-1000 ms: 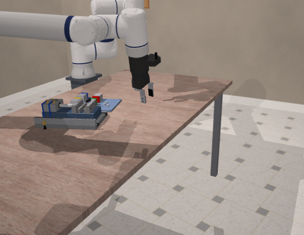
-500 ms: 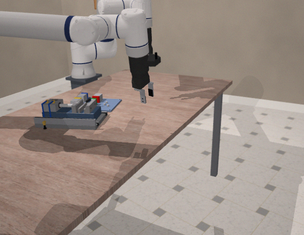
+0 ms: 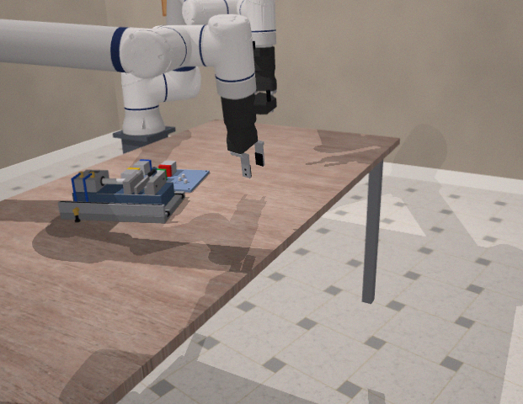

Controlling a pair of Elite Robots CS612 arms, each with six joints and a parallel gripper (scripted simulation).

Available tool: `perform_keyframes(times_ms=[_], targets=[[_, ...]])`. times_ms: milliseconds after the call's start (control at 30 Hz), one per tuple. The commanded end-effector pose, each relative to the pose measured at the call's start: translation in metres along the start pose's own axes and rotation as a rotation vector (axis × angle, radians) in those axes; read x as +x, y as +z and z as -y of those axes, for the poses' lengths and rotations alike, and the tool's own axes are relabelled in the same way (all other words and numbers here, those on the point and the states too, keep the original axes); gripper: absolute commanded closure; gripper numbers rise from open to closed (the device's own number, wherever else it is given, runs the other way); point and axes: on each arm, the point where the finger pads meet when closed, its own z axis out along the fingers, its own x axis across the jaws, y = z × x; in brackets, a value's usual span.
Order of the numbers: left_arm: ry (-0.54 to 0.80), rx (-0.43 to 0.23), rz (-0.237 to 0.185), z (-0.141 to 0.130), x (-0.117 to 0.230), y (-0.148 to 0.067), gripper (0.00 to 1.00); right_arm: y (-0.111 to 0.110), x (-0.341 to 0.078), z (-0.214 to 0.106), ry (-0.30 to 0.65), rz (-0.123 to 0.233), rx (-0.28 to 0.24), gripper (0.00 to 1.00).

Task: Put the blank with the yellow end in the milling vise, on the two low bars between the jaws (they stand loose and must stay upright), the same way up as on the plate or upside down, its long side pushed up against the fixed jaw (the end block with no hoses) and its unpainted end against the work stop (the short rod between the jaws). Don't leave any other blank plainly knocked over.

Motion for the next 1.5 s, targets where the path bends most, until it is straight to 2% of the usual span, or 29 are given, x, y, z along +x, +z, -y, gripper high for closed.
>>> perform_keyframes(times_ms=[0, 333, 400, 900, 967, 1467], targets=[[0.003, 0.0, 0.001, -0.02, -0.009, -0.001, 0.0, -0.002, -0.001, 0.0, -0.001, 0.001, 0.002, 0.0], [0.01, -0.003, 0.002, -0.077, -0.029, -0.001, 0.0, -0.002, -0.001, 0.0, -0.001, 0.001, 0.002, 0.0], [0.01, -0.003, 0.002, -0.077, -0.029, -0.001, 0.0, -0.002, -0.001, 0.0, -0.001, 0.001, 0.002, 0.0], [0.023, -0.008, 0.002, -0.176, -0.054, 0.0, 0.0, -0.002, -0.001, 0.0, -0.001, 0.001, 0.002, 0.0], [0.023, -0.008, 0.002, -0.176, -0.054, 0.0, 0.0, -0.002, -0.001, 0.0, -0.001, 0.001, 0.002, 0.0], [0.037, -0.013, 0.001, -0.29, -0.066, 0.0, 0.0, -0.002, -0.001, 0.0, -0.001, 0.001, 0.002, 0.0]])
